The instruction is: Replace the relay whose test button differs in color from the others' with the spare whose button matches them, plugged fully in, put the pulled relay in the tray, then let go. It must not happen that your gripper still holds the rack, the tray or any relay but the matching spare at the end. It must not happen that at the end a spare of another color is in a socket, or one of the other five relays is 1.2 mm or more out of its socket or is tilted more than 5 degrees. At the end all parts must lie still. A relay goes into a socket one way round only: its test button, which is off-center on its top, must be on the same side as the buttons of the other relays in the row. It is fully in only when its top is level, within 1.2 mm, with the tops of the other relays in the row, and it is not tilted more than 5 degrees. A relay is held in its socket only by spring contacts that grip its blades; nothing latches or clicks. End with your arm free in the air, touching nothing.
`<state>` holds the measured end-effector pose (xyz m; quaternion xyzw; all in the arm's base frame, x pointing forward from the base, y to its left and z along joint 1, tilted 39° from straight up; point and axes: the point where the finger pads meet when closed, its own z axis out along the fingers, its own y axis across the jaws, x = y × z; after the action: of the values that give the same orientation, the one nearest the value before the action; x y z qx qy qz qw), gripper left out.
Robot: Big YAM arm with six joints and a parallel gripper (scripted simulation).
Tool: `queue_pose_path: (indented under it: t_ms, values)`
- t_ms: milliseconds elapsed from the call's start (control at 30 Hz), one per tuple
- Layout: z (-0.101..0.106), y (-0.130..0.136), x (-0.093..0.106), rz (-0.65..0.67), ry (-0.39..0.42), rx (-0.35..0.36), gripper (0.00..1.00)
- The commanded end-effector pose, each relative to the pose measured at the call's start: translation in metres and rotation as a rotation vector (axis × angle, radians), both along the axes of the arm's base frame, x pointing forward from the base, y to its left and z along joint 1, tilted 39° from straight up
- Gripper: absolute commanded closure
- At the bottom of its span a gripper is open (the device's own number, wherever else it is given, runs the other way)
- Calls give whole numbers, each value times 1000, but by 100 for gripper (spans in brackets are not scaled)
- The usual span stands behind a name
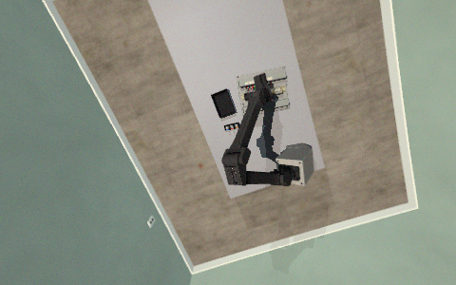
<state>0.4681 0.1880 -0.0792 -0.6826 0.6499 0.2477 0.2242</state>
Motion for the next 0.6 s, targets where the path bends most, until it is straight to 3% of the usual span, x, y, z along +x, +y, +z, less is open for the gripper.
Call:
queue_pose_path:
  t_ms: [0, 567]
  values:
    - [12, -2, 14, -26, -38, 6, 41]
    - [18, -9, 20, -40, -51, 7, 41]
